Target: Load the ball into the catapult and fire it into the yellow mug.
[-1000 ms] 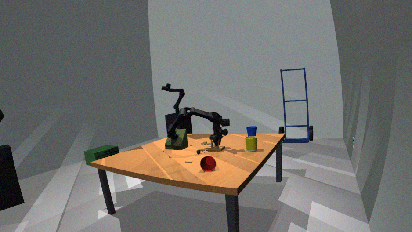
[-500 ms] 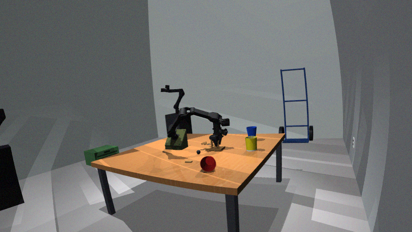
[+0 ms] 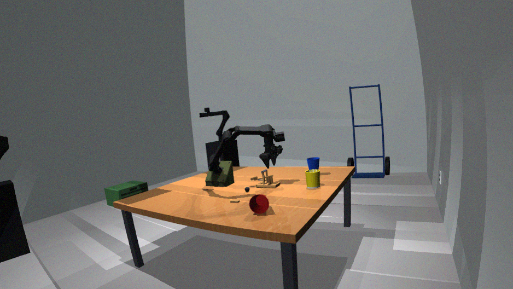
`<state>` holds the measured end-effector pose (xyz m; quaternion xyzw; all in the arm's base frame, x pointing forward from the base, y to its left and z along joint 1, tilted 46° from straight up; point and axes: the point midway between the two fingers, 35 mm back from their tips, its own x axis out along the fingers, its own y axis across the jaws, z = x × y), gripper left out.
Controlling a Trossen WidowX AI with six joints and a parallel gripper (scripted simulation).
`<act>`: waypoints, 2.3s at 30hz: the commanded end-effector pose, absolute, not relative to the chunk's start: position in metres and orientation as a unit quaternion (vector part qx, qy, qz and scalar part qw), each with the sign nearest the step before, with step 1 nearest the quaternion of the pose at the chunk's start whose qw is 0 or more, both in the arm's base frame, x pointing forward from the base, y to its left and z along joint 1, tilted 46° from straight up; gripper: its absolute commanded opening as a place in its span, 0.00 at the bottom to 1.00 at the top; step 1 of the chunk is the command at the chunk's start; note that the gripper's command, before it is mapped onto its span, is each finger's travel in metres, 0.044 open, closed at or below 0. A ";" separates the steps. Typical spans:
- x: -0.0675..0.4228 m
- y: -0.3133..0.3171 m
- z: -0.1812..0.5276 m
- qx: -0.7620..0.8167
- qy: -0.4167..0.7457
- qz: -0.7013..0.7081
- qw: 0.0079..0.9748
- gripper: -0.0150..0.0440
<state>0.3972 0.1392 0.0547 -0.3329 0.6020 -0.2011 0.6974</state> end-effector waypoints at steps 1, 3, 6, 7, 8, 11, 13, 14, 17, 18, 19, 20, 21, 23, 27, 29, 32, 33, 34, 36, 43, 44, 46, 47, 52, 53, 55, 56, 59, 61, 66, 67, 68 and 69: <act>0.396 0.140 0.056 -0.343 0.607 -0.196 0.689 1.00; 0.389 0.159 0.074 -0.364 0.606 -0.175 0.686 1.00; 0.383 0.173 0.088 -0.380 0.604 -0.158 0.682 1.00; 0.383 0.173 0.088 -0.380 0.604 -0.158 0.682 1.00; 0.387 0.160 0.077 -0.373 0.608 -0.172 0.679 0.96; 0.387 0.135 0.084 -0.365 0.609 -0.175 0.683 0.82; 0.385 0.113 0.090 -0.358 0.608 -0.179 0.685 0.76; 0.383 0.102 0.092 -0.355 0.608 -0.181 0.687 0.76; 0.375 0.070 0.098 -0.347 0.607 -0.187 0.690 0.76; 0.371 0.059 0.100 -0.344 0.606 -0.190 0.692 0.76; 0.367 0.048 0.101 -0.341 0.605 -0.193 0.693 0.76; 0.362 0.038 0.102 -0.339 0.605 -0.196 0.694 0.76; 0.357 0.027 0.103 -0.336 0.604 -0.199 0.695 0.76; 0.345 0.007 0.104 -0.332 0.602 -0.205 0.696 0.76; 0.323 -0.024 0.103 -0.325 0.599 -0.218 0.698 0.76; 0.321 -0.029 0.106 -0.325 0.599 -0.218 0.698 0.76; 0.322 -0.032 0.103 -0.325 0.599 -0.218 0.698 0.76; 0.323 -0.036 0.099 -0.325 0.599 -0.218 0.698 0.76; 0.323 -0.039 0.097 -0.325 0.599 -0.219 0.698 0.76; 0.323 -0.040 0.096 -0.325 0.599 -0.219 0.698 0.76; 0.326 -0.047 0.089 -0.325 0.599 -0.218 0.698 0.76; 0.326 -0.048 0.087 -0.325 0.599 -0.218 0.698 0.76; 0.327 -0.051 0.085 -0.325 0.599 -0.218 0.698 0.76; 0.327 -0.052 0.084 -0.325 0.599 -0.218 0.698 0.76; 0.328 -0.058 0.079 -0.325 0.599 -0.219 0.698 0.76; 0.329 -0.059 0.078 -0.325 0.599 -0.219 0.698 0.76; 0.329 -0.061 0.076 -0.325 0.599 -0.219 0.698 0.76; 0.329 -0.062 0.075 -0.326 0.599 -0.219 0.698 0.76; 0.330 -0.066 0.071 -0.326 0.599 -0.219 0.698 0.76; 0.330 -0.068 0.070 -0.326 0.599 -0.219 0.698 0.76; 0.330 -0.068 0.070 -0.326 0.599 -0.219 0.698 0.58; 0.330 -0.068 0.070 -0.326 0.599 -0.219 0.698 0.54; 0.330 -0.068 0.070 -0.326 0.599 -0.219 0.698 0.53; 0.330 -0.068 0.070 -0.326 0.599 -0.219 0.698 0.52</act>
